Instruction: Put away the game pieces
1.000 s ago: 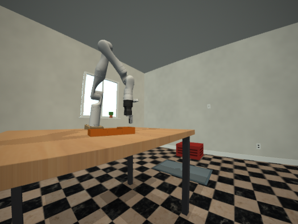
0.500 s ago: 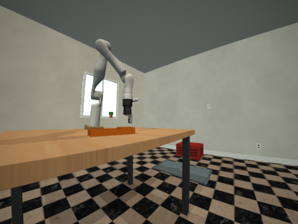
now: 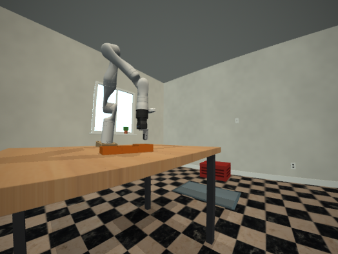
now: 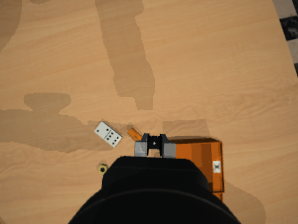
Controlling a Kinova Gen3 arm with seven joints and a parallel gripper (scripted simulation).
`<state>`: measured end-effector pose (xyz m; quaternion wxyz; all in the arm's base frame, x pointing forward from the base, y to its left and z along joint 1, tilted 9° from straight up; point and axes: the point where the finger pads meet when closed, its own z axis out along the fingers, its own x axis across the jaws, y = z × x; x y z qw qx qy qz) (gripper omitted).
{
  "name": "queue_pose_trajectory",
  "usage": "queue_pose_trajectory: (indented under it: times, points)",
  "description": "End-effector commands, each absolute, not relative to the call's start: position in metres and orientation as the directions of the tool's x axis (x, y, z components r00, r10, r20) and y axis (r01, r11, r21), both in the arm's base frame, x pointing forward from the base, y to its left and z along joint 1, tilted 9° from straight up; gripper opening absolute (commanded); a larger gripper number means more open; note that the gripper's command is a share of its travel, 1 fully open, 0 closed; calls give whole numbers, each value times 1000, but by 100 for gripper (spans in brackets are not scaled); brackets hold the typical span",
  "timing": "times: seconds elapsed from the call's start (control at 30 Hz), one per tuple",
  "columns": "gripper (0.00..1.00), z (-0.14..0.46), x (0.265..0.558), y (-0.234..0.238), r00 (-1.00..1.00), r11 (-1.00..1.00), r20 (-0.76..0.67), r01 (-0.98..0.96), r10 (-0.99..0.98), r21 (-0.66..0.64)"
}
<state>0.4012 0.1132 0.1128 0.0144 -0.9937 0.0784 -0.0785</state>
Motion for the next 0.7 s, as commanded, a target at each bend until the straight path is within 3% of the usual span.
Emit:
queue_pose_trajectory:
  times: [0.0,0.4,0.67]
  points:
    - [34,113,411,102,984,-995,152,-93,-97,-31]
    - [34,118,459,52,987,-997,142,-75,-78,-29]
    - [34,118,458,55,986,-996,144,-76,-80,-35]
